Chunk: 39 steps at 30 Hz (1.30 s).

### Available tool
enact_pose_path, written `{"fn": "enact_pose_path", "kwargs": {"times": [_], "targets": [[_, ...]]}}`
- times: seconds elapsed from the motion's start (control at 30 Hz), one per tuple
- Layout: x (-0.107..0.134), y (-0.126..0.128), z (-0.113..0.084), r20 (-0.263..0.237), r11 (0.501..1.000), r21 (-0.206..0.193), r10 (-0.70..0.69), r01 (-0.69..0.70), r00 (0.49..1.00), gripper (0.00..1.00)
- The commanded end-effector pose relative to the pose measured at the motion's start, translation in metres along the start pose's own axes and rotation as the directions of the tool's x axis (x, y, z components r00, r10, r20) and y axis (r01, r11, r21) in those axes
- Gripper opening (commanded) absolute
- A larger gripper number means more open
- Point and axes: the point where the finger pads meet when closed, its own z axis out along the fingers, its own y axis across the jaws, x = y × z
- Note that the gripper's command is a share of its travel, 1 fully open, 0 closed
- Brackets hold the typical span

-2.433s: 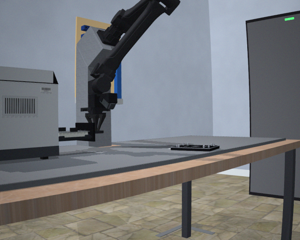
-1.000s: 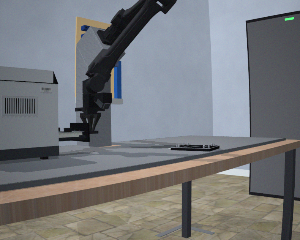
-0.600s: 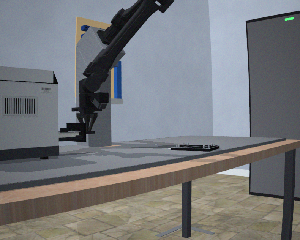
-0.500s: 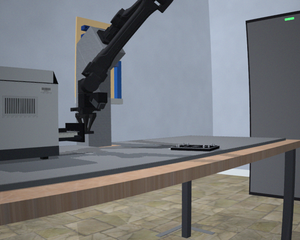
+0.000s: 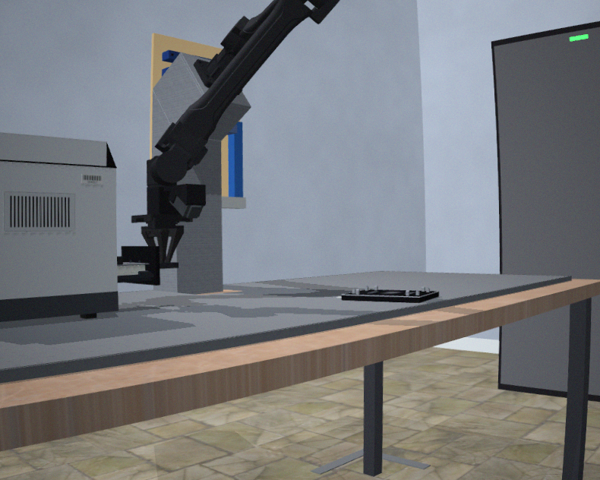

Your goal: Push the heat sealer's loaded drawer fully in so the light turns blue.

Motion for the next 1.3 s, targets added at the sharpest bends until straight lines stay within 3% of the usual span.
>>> {"fn": "enact_pose_path", "kwargs": {"times": [0.0,0.2,1.27], "targets": [[0.013,-0.013,-0.002,-0.017,1.0,0.012,0.012,-0.012,1.0,0.0],[0.012,0.0,0.003,-0.019,1.0,-0.007,-0.002,0.001,1.0,0.0],[0.012,0.0,0.003,-0.019,1.0,-0.007,-0.001,0.001,1.0,0.0]]}}
